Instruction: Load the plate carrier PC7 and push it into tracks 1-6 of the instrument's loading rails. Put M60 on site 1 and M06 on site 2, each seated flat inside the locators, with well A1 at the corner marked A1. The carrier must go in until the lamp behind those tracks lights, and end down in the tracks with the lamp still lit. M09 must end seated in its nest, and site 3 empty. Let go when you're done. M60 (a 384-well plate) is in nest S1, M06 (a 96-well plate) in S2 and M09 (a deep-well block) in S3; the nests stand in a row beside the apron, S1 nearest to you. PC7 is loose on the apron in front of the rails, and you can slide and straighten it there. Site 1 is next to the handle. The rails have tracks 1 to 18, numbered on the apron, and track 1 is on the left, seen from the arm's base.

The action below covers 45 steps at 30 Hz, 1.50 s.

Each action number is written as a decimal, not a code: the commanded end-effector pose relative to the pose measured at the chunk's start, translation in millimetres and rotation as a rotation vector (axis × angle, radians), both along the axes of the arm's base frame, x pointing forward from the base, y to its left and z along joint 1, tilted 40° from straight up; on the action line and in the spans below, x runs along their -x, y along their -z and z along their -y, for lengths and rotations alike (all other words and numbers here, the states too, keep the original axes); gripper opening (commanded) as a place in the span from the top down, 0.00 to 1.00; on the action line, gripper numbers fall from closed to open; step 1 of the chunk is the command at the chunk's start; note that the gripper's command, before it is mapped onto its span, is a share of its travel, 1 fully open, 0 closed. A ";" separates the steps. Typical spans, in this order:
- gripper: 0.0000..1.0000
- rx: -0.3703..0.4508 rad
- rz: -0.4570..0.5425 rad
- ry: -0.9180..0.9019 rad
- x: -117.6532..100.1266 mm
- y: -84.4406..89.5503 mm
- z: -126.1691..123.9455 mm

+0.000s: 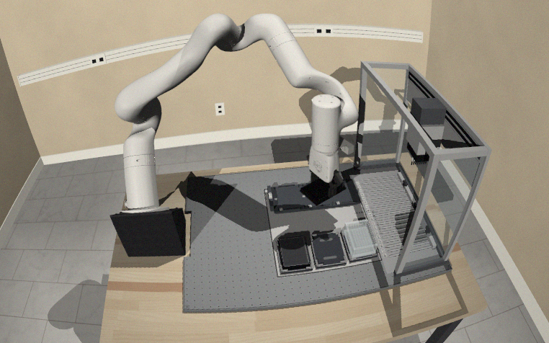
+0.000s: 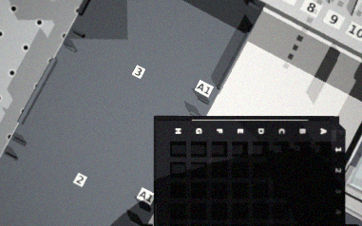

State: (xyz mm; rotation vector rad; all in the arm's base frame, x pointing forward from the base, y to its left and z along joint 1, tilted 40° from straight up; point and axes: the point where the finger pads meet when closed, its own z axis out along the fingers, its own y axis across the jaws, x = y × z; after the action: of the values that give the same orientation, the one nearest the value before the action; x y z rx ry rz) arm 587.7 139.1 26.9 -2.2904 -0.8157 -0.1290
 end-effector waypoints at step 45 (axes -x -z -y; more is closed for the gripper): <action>1.00 0.159 -0.702 0.820 9.6 -68.6 -79.1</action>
State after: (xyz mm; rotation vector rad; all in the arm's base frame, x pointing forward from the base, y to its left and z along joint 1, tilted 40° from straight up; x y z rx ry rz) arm 577.2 218.6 94.6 -2.4341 0.3101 0.2974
